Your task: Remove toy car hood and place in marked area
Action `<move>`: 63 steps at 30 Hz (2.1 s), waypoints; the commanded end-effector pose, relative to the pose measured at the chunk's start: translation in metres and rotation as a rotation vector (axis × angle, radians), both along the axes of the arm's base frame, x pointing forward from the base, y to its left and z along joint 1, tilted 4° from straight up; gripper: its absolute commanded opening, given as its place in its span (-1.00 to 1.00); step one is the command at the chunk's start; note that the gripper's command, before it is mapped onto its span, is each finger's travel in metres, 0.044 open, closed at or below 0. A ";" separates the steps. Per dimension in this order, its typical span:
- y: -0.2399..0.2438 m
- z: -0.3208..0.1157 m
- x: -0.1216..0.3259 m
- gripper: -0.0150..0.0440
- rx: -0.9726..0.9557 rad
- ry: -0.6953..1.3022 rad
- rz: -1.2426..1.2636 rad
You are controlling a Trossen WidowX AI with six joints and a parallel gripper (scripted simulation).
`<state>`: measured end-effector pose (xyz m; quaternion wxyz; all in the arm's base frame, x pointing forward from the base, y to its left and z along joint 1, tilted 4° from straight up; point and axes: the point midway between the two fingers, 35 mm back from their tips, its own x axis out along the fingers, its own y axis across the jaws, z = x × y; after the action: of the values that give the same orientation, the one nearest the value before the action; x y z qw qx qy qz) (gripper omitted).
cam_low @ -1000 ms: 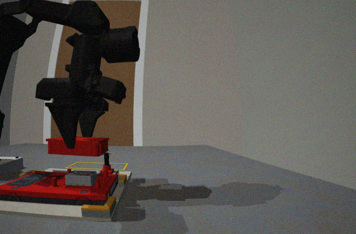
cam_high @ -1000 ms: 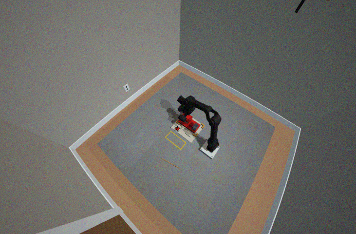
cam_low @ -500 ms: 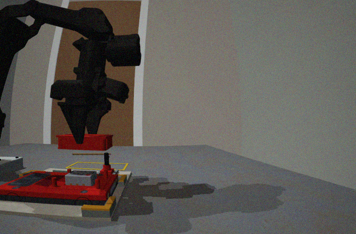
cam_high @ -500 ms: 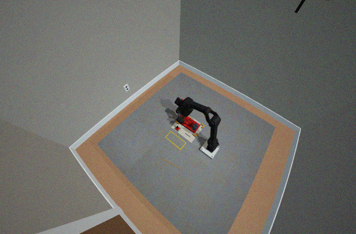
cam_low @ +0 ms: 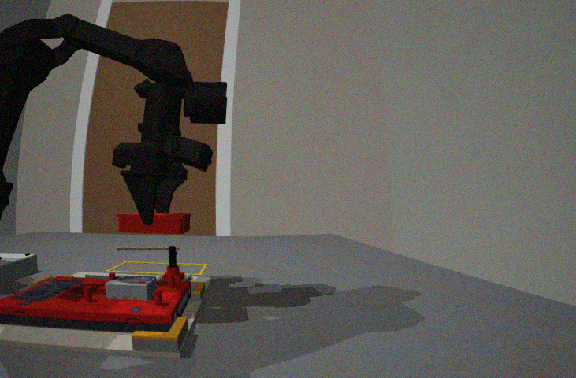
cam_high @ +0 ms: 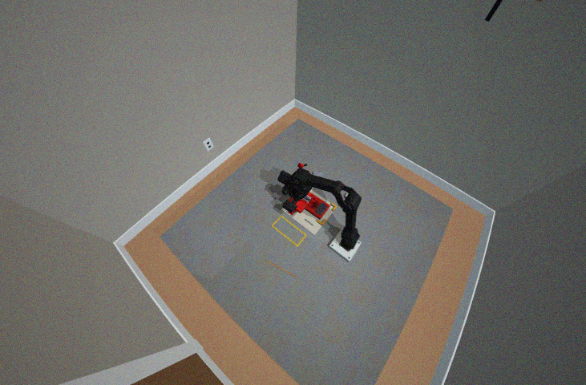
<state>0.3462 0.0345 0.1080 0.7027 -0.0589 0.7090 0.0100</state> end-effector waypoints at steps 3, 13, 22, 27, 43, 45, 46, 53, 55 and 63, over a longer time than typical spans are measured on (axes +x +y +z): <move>0.025 0.003 -0.006 -0.49 0.008 -0.010 -0.008; 0.066 0.002 -0.020 -0.49 0.011 -0.009 -0.016; 0.101 0.001 -0.036 -0.49 0.012 -0.008 -0.023; 0.119 0.000 -0.047 -0.49 0.012 -0.007 -0.027; 0.121 -0.007 -0.048 -0.49 0.012 -0.007 -0.028; 0.121 -0.009 -0.047 -0.49 0.012 -0.007 -0.028; 0.121 -0.009 -0.047 -0.49 0.012 -0.007 -0.028; 0.121 -0.014 -0.047 -0.49 0.012 -0.007 -0.028; 0.121 -0.016 -0.047 -0.49 0.012 -0.007 -0.028; 0.121 -0.021 -0.047 -0.49 0.012 -0.007 -0.028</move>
<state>0.2996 0.1550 0.0896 0.7063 -0.0462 0.7063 0.0044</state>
